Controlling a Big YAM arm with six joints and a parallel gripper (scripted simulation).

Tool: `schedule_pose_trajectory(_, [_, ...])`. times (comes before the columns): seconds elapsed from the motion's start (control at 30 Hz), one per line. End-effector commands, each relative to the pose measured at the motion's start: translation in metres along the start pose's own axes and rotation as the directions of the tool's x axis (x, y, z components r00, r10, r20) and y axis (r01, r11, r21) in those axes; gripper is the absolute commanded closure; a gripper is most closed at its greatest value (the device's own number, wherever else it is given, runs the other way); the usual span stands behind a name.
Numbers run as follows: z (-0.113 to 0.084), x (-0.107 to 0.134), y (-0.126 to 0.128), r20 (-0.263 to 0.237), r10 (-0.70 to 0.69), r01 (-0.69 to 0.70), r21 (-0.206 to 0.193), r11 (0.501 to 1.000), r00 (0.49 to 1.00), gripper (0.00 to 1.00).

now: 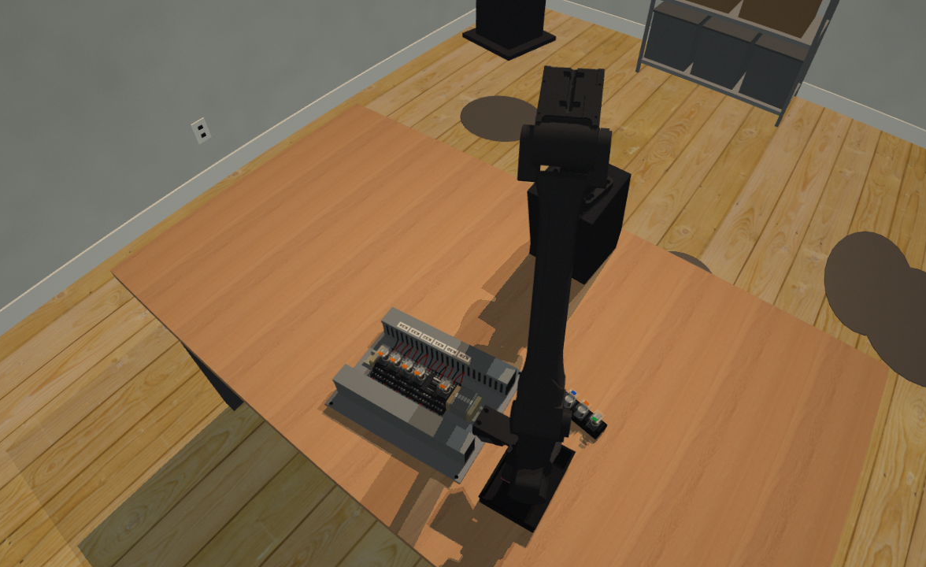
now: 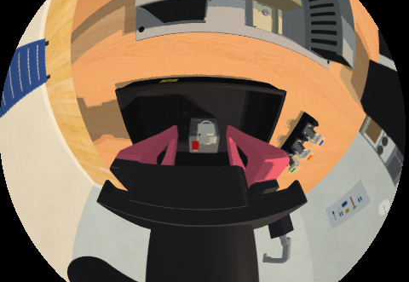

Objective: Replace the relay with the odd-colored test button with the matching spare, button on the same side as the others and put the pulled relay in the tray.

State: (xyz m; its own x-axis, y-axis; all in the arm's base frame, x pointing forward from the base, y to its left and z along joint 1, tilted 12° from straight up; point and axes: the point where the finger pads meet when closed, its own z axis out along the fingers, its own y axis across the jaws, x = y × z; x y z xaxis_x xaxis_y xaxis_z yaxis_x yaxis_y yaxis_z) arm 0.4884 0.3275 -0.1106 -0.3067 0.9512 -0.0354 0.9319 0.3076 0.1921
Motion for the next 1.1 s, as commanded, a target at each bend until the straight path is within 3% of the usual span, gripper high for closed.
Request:
schedule_pose_trajectory(0.0, [-0.02,0.002,0.018,-0.013,-0.004,0.003,-0.043,0.999,1.0,0.41])
schedule_pose_trajectory(1.07, [-0.032,0.003,0.012,-0.01,-0.006,0.005,-0.032,0.999,1.0,0.41])
